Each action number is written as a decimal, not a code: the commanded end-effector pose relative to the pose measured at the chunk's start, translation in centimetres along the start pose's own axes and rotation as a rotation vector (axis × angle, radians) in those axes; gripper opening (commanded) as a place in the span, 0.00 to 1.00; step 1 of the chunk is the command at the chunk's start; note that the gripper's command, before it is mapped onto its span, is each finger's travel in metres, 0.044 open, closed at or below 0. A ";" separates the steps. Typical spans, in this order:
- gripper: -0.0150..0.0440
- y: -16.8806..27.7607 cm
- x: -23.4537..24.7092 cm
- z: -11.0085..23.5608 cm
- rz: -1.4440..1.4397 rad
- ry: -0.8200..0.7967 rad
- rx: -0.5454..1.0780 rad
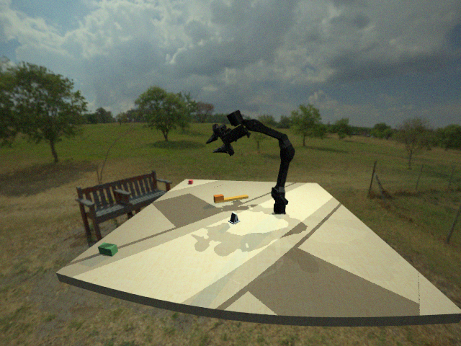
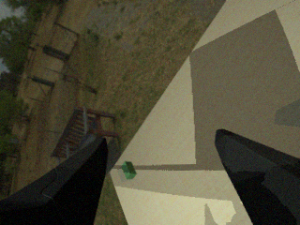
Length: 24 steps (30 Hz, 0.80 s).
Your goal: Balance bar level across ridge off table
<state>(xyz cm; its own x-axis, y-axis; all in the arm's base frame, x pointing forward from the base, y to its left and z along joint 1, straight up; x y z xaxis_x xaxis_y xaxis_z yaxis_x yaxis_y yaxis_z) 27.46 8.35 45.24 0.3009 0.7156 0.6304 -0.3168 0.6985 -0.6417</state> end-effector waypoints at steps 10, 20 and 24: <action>0.79 -1.1 -5.3 -5.9 -0.269 0.284 0.068; 0.79 -2.3 -10.4 -9.1 -0.528 0.506 0.081; 0.79 -2.7 -12.6 -10.1 -0.639 0.596 0.078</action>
<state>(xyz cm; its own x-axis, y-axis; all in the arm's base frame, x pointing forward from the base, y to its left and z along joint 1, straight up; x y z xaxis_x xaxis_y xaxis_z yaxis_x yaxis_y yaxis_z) 33.17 -1.16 36.07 0.8149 0.1782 0.5516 -0.0450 0.9681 -0.2464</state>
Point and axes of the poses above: the point midway between the two fingers, 35 mm back from their tips, its own z axis back along the fingers, its own x axis across the jaws, y = z × x, the point moved 10 cm from there along z, back along the fingers, and after that the axes turned 11 degrees about z, right-handed, at the moved point
